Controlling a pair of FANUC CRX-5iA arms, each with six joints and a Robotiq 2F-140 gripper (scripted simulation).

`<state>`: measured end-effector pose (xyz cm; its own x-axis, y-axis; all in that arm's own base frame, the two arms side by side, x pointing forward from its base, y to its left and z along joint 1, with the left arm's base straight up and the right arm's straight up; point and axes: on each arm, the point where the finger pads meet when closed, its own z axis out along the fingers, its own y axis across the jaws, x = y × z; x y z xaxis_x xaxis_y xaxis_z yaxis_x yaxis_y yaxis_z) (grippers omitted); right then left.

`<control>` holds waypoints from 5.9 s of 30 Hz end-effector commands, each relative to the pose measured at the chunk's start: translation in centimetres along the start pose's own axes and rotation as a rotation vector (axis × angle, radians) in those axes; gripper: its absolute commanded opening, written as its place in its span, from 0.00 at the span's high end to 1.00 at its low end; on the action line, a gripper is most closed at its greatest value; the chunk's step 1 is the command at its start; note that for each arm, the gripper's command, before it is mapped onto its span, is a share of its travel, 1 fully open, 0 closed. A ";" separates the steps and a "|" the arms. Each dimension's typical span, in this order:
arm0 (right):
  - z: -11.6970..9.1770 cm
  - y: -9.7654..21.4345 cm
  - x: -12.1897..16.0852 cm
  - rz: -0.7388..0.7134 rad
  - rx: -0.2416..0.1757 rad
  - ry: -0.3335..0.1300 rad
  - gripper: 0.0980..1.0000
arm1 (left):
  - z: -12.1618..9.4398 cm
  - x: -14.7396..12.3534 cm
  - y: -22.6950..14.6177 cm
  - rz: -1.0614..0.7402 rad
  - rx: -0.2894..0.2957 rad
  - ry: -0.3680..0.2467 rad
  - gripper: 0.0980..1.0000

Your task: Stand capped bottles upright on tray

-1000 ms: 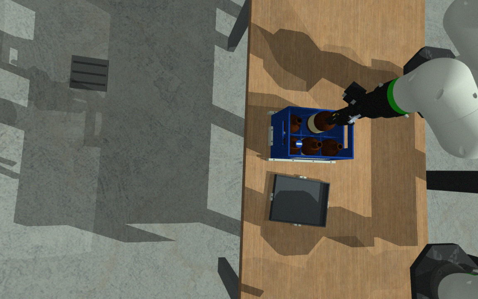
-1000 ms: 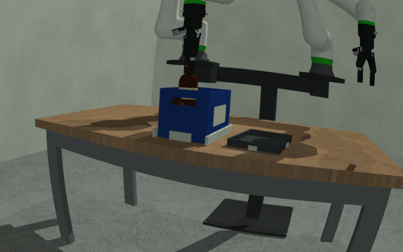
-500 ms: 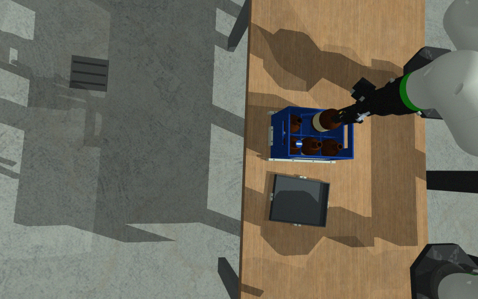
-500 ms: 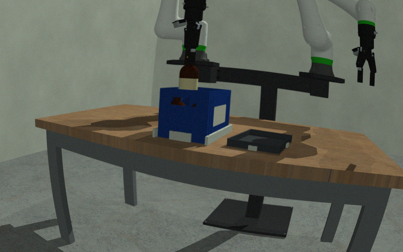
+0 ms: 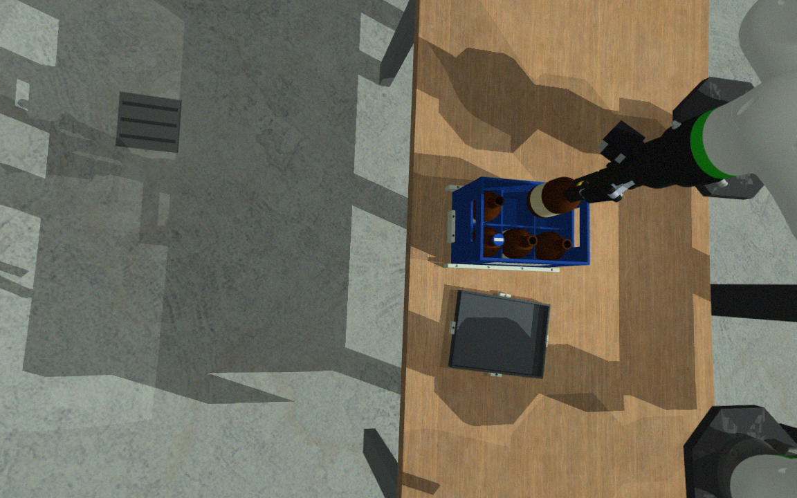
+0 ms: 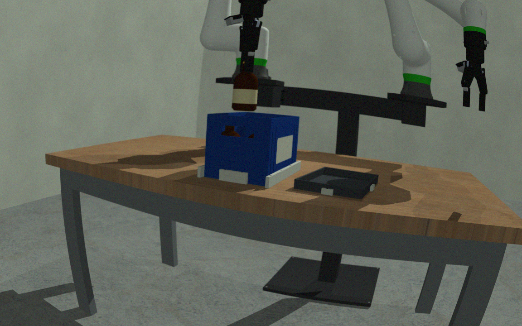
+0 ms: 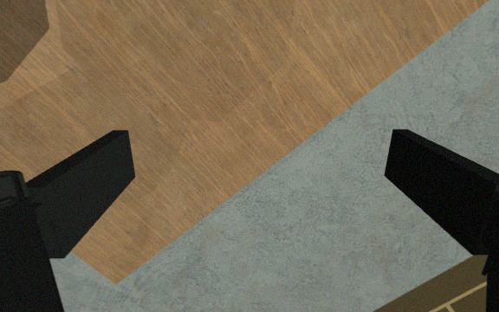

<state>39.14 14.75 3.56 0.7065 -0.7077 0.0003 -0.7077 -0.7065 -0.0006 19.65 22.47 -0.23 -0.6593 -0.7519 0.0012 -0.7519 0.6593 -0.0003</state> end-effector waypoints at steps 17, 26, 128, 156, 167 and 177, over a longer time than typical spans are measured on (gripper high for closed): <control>-0.3 0.0 -0.8 0.000 0.001 0.001 1.00 | 0.0 -0.1 0.0 0.000 0.000 -0.001 0.00; -0.1 -0.1 -2.8 0.000 0.001 0.000 1.00 | 0.0 -0.1 0.0 0.000 0.000 -0.001 0.00; -0.1 -9.1 -16.4 0.000 0.001 0.000 1.00 | 0.0 -0.1 0.0 0.000 0.000 -0.001 0.00; -0.1 -12.3 -19.5 0.000 0.001 0.000 1.00 | 0.0 -0.1 0.0 0.000 0.000 -0.001 0.00; -0.1 -13.6 -20.8 0.000 0.001 0.000 1.00 | 0.0 -0.1 0.0 0.000 0.000 -0.001 0.00; -0.1 -14.5 -21.7 0.000 0.001 0.000 1.00 | 0.0 -0.1 0.0 0.000 0.000 -0.001 0.00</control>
<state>34.05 40.00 3.61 0.7063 -0.7079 0.0002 -0.7079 -0.7063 0.0002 19.65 22.47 -0.23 -0.6593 -0.7519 0.0012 -0.7519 0.6593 -0.0003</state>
